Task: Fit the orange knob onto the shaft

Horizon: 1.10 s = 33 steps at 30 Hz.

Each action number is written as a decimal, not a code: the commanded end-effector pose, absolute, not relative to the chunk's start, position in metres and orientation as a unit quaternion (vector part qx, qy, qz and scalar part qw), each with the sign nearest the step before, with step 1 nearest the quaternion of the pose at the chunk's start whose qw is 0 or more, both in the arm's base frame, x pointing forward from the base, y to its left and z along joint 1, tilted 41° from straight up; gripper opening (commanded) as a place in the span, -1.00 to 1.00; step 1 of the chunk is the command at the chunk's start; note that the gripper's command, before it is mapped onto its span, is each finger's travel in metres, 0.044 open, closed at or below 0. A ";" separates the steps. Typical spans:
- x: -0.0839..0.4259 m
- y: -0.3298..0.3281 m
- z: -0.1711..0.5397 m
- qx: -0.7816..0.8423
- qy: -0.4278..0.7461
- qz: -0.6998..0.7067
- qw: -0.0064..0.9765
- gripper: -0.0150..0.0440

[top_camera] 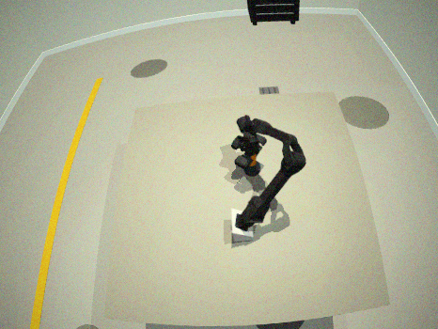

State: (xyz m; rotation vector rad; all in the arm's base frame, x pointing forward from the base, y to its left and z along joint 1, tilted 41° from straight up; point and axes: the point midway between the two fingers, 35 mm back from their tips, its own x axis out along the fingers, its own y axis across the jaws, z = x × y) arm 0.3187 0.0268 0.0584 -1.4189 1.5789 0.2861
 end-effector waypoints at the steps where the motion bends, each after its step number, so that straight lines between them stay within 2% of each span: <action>1: 0.321 0.029 0.061 -0.582 0.646 0.117 0.481 -0.49; 10: 0.323 0.031 0.064 -0.629 0.630 0.184 0.417 -0.49; 33: 0.324 0.029 0.062 -0.629 0.630 0.184 0.417 -0.49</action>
